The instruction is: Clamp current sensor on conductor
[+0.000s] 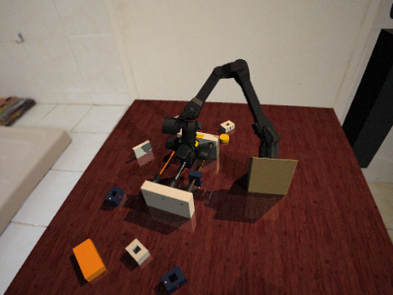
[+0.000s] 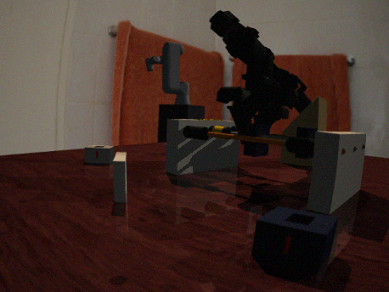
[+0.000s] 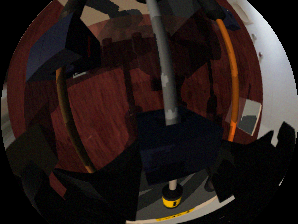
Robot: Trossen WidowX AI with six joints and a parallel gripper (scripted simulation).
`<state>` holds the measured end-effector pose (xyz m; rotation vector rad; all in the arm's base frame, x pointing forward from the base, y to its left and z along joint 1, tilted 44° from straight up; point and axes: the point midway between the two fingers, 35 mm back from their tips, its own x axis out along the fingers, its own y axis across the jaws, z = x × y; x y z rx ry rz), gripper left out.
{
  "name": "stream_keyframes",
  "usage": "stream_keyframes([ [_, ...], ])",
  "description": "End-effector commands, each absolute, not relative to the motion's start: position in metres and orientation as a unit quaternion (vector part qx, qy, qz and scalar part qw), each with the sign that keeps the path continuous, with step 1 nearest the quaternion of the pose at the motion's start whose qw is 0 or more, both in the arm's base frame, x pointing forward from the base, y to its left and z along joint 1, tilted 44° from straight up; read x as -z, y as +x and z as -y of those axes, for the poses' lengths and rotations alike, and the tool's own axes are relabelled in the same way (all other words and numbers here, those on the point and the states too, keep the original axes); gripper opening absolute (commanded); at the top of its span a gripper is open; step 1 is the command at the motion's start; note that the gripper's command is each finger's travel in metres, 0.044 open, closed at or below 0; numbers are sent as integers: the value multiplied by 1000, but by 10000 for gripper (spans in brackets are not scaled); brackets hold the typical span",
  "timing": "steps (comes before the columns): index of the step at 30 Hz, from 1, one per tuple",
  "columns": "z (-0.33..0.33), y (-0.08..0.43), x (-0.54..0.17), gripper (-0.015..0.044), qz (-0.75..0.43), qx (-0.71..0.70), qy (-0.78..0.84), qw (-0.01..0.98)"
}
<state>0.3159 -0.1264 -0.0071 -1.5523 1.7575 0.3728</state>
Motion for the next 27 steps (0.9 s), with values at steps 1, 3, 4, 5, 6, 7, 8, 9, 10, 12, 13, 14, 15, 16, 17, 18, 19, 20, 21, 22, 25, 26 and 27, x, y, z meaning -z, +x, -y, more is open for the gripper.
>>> stream_keyframes([
  [1, 130, 314, 11, 0, -687, -147, -606, 372],
  [3, 127, 316, 7, 53, -686, -145, -607, 374],
  [4, 127, 316, 7, 79, -686, -145, -607, 374],
  [5, 127, 316, 7, 105, -686, -145, -607, 374],
  [6, 127, 316, 7, 131, -686, -145, -607, 374],
  [7, 127, 316, 7, 157, -686, -145, -607, 374],
  [8, 127, 316, 7, 184, -686, -145, -607, 374],
  [9, 127, 316, 7, 210, -686, -145, -607, 374],
  [10, 127, 316, 7, 236, -686, -145, -607, 374],
  [12, 127, 316, 7, 252, -686, -145, -607, 374],
  [13, 127, 316, 7, 252, -686, -145, -607, 374],
  [14, 127, 316, 7, 252, -686, -145, -607, 374],
  [15, 127, 316, 7, 252, -686, -145, -607, 374],
  [16, 127, 316, 7, 252, -686, -145, -607, 374],
  [17, 127, 316, 7, 252, -686, -145, -607, 374],
  [18, 127, 316, 7, 252, -686, -145, -607, 374],
  [19, 127, 316, 7, 252, -686, -145, -607, 374],
  [20, 127, 316, 7, 252, -686, -145, -607, 374],
  [21, 127, 316, 7, 252, -686, -145, -607, 374],
  [22, 127, 316, 7, 252, -686, -145, -607, 374],
  [25, 127, 316, 7, 252, -686, -145, -607, 374],
  [26, 127, 316, 7, 252, -686, -145, -607, 374],
  [27, 127, 316, 7, 252, -686, -145, -607, 374],
])
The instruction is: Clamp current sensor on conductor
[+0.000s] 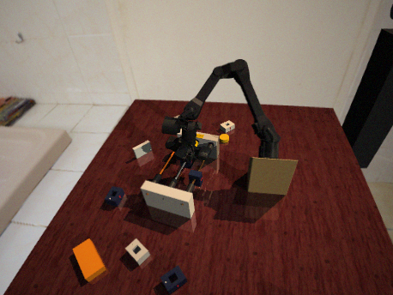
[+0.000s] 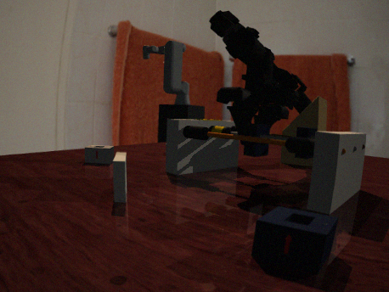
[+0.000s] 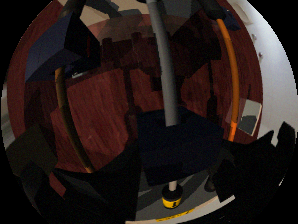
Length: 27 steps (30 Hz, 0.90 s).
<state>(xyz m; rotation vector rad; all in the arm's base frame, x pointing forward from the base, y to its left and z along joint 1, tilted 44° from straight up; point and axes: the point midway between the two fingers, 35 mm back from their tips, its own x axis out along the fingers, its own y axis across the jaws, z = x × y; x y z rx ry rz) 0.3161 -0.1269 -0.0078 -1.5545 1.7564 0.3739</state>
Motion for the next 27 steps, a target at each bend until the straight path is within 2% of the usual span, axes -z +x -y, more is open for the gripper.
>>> stream_keyframes([
  [1, 127, 316, 7, 252, -686, -145, -607, 374],
  [17, 127, 316, 7, 252, -686, -145, -607, 374],
  [24, 127, 316, 7, 436, -686, -145, -607, 374],
  [27, 127, 316, 7, 440, -686, -145, -607, 374],
])
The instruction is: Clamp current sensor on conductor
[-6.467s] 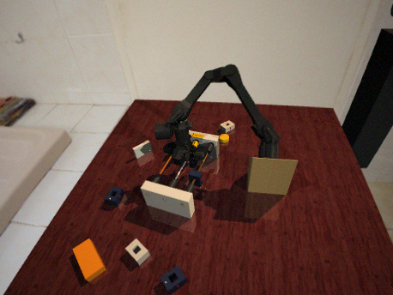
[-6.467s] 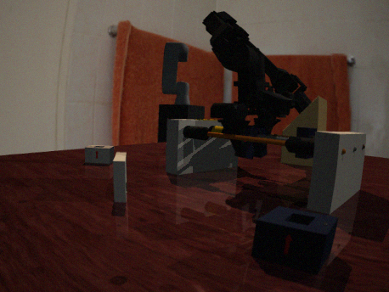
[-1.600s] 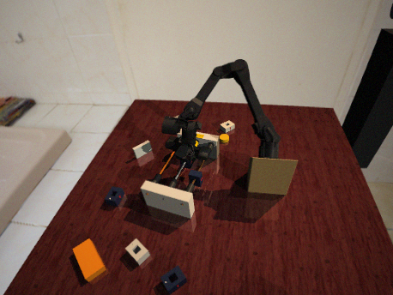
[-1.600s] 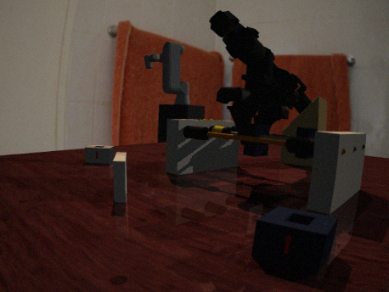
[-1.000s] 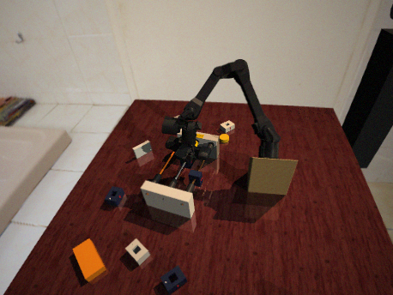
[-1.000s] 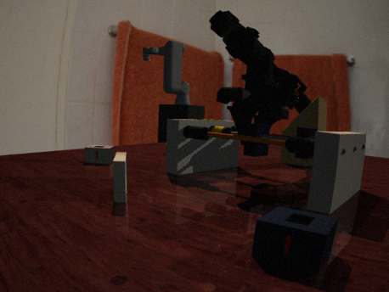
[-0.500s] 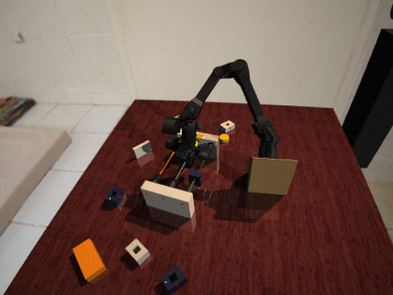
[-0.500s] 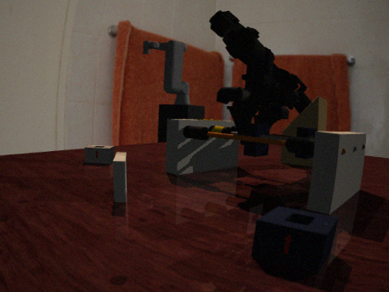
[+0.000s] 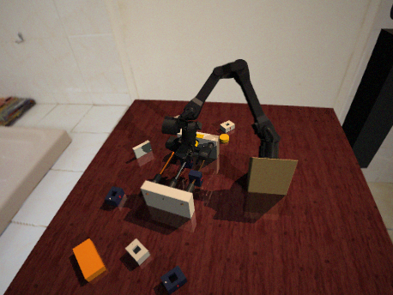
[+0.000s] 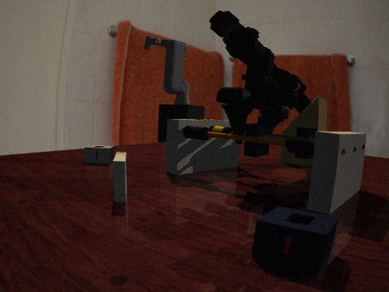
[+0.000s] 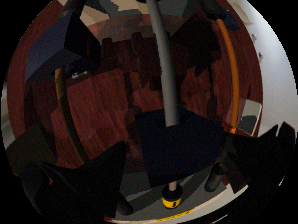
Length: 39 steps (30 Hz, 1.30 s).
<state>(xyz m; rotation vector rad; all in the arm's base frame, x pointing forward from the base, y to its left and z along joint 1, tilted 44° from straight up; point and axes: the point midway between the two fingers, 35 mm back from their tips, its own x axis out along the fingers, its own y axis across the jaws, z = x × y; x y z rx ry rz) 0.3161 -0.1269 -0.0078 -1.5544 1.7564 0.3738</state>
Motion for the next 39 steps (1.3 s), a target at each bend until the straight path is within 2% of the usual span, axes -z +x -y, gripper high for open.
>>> stream_keyframes([
  [1, 127, 316, 7, 440, -686, -145, -607, 374],
  [7, 122, 319, 3, 440, -688, -149, -603, 375],
  [15, 62, 330, -61, 440, -725, -172, -560, 363],
  [39, 61, 330, -63, 440, -726, -172, -559, 362],
])
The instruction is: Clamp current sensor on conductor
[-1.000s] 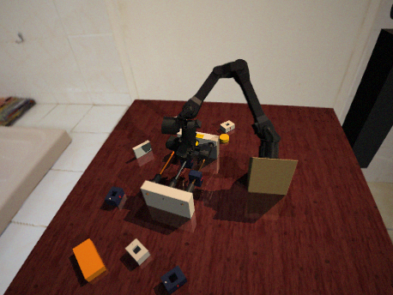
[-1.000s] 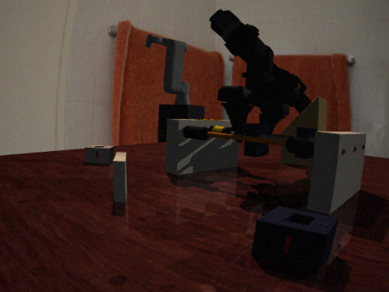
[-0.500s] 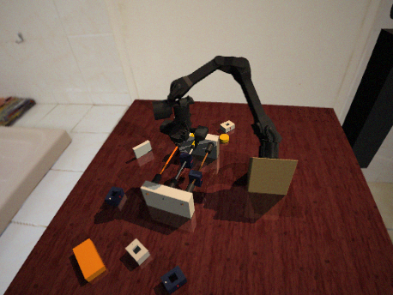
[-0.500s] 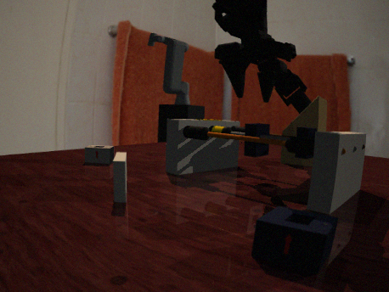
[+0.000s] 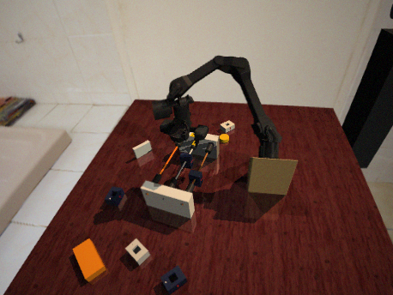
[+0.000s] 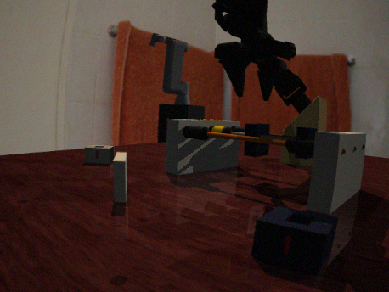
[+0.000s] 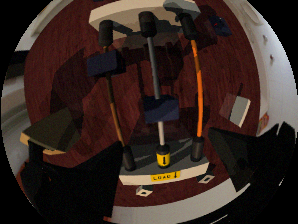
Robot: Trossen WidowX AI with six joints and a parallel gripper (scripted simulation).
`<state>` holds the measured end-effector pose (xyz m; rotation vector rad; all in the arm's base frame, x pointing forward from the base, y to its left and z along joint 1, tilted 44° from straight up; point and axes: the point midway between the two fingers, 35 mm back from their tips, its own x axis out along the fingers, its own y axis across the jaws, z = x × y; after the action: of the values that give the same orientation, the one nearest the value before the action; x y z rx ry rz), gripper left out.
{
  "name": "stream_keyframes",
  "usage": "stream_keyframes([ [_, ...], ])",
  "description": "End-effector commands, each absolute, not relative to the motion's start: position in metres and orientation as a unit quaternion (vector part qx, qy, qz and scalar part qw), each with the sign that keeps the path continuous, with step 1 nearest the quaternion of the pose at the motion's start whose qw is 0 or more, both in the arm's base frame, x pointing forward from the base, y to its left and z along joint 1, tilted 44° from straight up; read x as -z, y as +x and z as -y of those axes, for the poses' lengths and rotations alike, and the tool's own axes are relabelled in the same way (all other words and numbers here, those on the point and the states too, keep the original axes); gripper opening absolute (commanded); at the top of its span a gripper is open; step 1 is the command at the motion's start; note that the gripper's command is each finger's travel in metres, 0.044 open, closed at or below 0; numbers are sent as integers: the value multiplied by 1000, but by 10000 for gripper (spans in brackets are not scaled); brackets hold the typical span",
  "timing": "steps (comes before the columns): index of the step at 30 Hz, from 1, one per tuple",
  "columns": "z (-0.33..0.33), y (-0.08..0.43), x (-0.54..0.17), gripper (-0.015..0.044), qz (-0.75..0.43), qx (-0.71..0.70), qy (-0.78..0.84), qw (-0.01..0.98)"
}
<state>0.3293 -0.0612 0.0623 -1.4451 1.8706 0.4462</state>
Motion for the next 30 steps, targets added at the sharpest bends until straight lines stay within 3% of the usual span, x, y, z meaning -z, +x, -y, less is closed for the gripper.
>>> stream_keyframes([
  [1, 61, 330, -63, 440, -726, -172, -559, 362],
  [22, 62, 329, -63, 440, -725, -174, -558, 364],
  [30, 99, 285, -93, 440, -687, -201, -461, 524],
])
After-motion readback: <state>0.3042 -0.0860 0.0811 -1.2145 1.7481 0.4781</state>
